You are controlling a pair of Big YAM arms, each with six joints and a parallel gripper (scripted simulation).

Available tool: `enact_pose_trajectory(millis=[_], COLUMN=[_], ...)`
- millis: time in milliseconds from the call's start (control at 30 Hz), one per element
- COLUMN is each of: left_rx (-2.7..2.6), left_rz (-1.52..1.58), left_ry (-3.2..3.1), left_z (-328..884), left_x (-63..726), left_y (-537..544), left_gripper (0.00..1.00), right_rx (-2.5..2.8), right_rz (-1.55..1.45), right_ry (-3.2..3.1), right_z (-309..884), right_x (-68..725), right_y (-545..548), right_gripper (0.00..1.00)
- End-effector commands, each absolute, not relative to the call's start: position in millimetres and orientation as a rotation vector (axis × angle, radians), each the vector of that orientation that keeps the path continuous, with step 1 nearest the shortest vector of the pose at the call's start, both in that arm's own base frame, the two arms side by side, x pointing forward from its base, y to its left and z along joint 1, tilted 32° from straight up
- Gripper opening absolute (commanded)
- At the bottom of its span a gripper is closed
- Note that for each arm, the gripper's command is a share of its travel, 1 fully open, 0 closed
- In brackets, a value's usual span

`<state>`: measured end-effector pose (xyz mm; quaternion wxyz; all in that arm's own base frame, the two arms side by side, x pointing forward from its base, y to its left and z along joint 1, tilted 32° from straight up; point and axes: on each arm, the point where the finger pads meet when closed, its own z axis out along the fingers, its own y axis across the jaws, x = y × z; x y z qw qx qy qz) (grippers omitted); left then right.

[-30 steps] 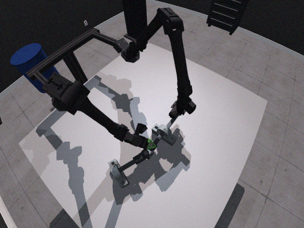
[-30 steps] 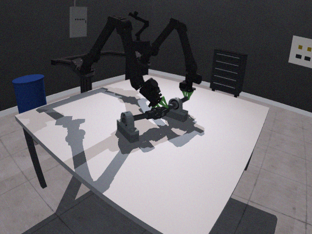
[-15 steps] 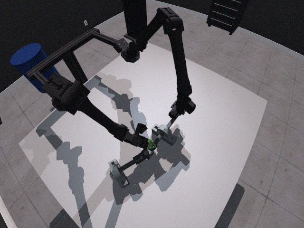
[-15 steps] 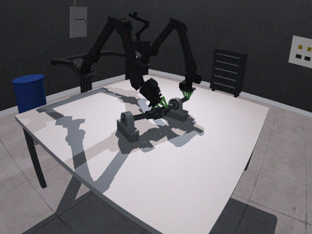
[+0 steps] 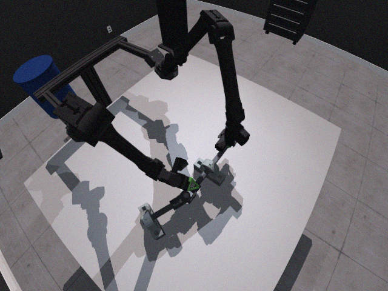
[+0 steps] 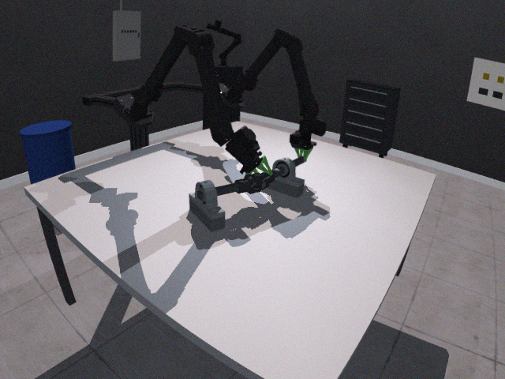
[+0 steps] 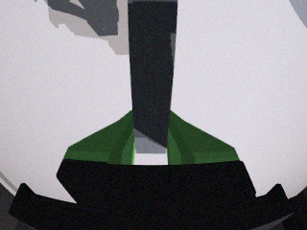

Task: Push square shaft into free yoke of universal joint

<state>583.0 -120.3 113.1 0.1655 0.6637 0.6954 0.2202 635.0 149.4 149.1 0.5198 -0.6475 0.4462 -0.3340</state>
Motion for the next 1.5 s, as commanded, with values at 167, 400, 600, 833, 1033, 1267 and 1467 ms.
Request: enact_pose_trajectory(millis=[167, 400, 600, 833, 1033, 1267, 1467], left_rx=[1.889, 1.890, 1.891, 1.890, 1.890, 1.890, 1.889], left_rz=[0.607, 0.607, 0.607, 0.607, 0.607, 0.607, 0.607], left_ry=[1.952, 1.953, 1.953, 1.953, 1.953, 1.953, 1.952], left_z=[115.4, 114.9, 114.5, 114.3, 114.1, 113.8, 113.6], left_x=[590.0, 589.9, 590.0, 590.2, 590.5, 590.6, 591.0], left_y=[-154.4, -161.4, -167.5, -172.6, -178.7, -183.7, -189.9], left_gripper=[0.19, 0.19, 0.19, 0.19, 0.19, 0.19, 0.19], right_rx=[-1.525, -1.525, -1.525, -1.525, -1.525, -1.525, -1.525], right_rz=[-0.814, -0.814, -0.814, -0.814, -0.814, -0.814, -0.814], right_ry=[1.065, 1.065, 1.065, 1.065, 1.065, 1.065, 1.065], right_z=[161.9, 161.9, 161.9, 161.9, 161.9, 161.9, 161.9], right_x=[635.0, 635.0, 635.0, 635.0, 635.0, 635.0, 635.0], right_y=[145.3, 145.3, 145.3, 145.3, 145.3, 145.3, 145.3], right_gripper=[0.47, 0.47, 0.47, 0.47, 0.47, 0.47, 0.47])
